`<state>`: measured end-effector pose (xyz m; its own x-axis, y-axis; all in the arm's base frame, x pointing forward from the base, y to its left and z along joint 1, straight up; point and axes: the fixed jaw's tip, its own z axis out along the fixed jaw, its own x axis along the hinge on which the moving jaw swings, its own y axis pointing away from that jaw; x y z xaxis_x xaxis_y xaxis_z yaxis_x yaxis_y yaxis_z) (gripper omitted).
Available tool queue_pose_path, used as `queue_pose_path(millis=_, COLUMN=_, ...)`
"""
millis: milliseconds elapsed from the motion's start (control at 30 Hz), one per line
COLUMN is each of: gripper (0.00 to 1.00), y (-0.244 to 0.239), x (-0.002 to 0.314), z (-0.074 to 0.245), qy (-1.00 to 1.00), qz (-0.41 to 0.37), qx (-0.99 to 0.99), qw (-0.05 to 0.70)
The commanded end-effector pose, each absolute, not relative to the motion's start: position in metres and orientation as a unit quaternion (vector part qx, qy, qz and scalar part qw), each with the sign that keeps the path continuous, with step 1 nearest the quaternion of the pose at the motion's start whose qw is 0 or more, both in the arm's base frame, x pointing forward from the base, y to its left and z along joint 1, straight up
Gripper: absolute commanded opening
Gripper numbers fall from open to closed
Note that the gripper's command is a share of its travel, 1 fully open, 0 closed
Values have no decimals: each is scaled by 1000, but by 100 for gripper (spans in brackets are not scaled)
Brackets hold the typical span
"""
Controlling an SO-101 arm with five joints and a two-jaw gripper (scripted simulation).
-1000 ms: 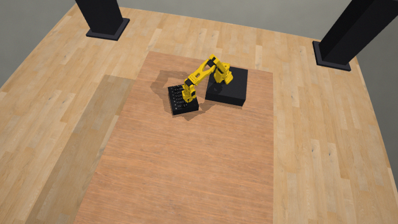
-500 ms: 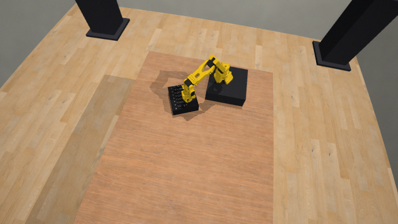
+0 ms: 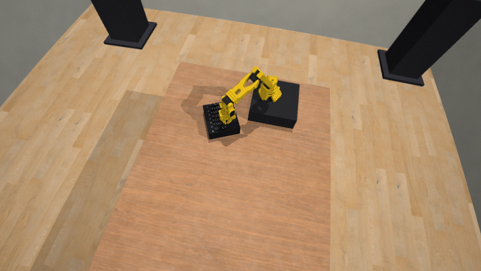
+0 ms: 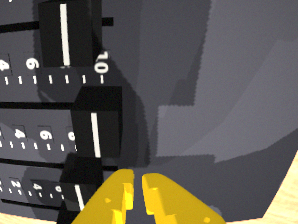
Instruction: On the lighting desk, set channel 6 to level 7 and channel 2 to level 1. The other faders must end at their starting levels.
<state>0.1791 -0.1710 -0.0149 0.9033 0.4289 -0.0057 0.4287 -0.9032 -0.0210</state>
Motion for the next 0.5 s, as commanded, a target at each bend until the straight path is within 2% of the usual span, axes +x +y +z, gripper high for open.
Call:
queue_pose_path(millis=0, gripper=0, y=-180, x=179, z=-14, qy=-211, qz=0, qx=-977, qw=0)
queue_pose_path(millis=467, gripper=0, y=-182, x=180, z=-13, qy=-209, qz=0, qx=-978, qw=0)
